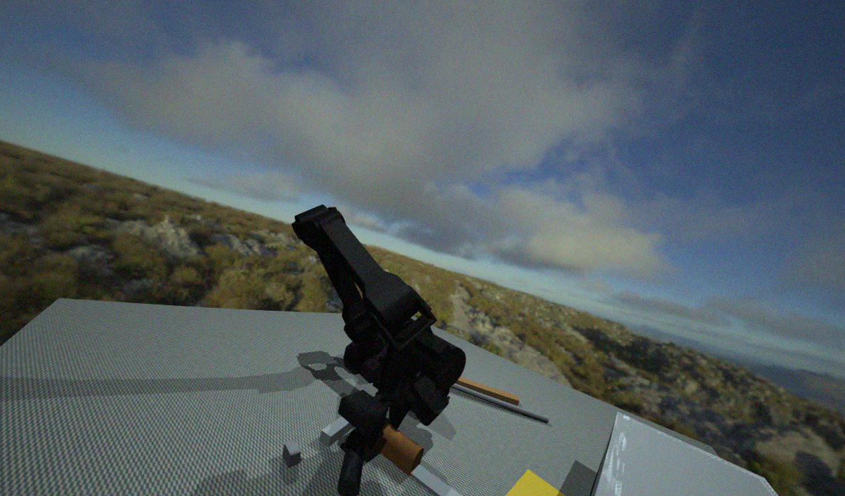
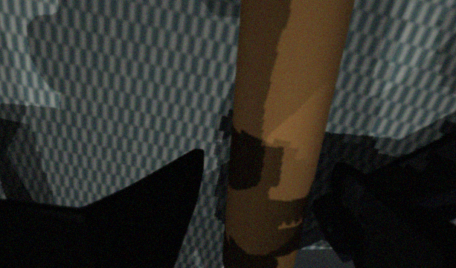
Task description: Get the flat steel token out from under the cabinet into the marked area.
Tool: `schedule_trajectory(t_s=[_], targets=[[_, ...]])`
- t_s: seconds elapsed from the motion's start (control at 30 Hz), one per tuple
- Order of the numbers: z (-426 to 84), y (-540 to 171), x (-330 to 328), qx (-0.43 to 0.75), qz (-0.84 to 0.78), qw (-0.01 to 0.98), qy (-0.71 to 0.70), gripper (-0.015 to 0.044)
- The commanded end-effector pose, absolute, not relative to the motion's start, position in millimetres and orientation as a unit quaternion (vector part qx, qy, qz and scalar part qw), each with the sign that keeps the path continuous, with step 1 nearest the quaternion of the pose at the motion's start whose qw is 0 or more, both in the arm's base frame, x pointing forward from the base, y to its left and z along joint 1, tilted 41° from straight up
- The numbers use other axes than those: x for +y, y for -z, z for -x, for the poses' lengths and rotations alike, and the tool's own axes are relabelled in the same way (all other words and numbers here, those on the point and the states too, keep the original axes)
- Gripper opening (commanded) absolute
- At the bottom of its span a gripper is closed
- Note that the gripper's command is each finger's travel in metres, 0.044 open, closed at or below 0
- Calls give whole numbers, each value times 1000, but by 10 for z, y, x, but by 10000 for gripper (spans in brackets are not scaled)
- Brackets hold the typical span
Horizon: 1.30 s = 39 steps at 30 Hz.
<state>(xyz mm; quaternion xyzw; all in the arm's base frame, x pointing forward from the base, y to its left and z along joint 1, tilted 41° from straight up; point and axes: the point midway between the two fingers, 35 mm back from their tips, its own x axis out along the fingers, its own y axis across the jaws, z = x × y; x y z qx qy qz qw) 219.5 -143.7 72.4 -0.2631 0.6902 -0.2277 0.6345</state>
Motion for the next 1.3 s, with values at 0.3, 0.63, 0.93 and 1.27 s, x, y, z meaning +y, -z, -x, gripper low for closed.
schedule_trajectory(t_s=[0.3,0.63,0.93,1.27], targets=[[-2194,-724,-1438,690,263,634,228,223],[-2194,-724,-1438,690,263,634,228,156],[-2194,-724,-1438,690,263,634,228,57],[-2236,-721,-1436,691,263,633,227,0]])
